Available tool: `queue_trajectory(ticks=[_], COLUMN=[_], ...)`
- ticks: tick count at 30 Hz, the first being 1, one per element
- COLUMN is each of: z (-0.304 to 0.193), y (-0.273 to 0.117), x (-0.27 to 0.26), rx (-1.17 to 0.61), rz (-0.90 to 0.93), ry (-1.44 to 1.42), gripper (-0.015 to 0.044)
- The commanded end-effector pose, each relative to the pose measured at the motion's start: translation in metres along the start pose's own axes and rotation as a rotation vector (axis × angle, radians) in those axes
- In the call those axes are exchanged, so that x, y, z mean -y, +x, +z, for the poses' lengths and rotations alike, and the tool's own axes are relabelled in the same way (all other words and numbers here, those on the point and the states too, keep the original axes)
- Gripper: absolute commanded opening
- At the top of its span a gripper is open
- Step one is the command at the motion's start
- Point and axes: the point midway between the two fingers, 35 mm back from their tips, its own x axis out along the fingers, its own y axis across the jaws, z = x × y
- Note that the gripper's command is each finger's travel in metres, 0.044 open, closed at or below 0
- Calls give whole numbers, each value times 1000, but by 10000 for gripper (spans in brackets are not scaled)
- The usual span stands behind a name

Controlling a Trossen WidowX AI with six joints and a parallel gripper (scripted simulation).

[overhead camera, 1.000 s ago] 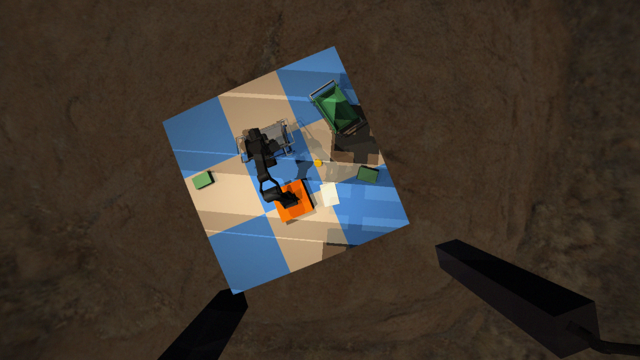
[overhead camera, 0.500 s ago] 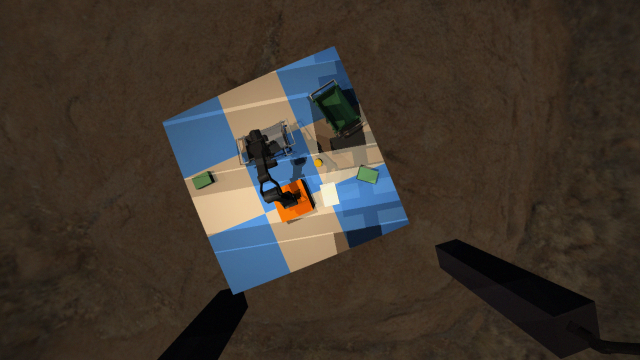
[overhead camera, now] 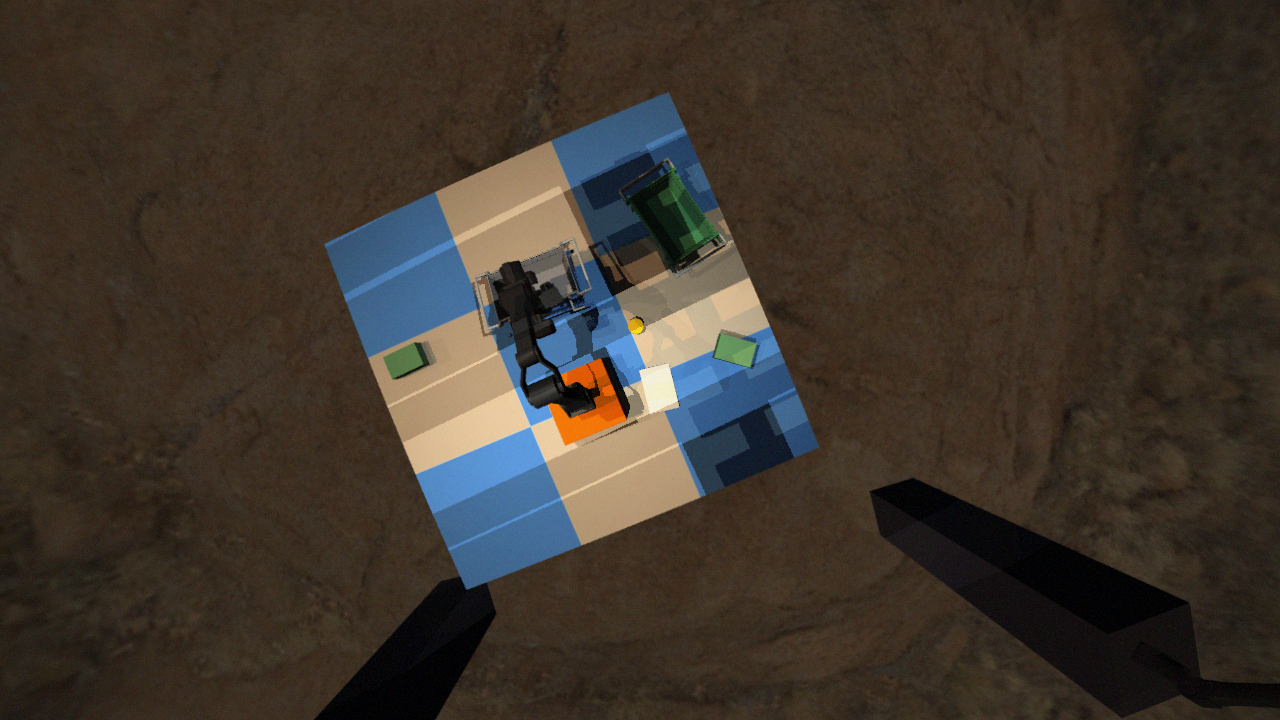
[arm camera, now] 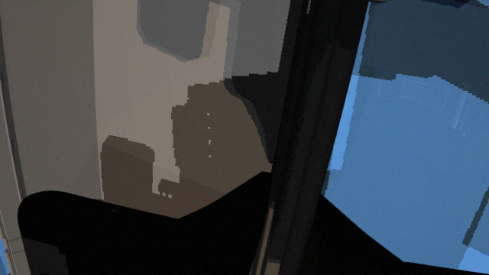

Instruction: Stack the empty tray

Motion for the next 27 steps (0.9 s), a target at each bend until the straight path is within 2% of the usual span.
queue_trajectory(ticks=[1,27], z=[0,0], y=[5,13], x=[5,9], rx=[0,0], rz=[-20,-21], ry=[4,4], gripper=[0,0])
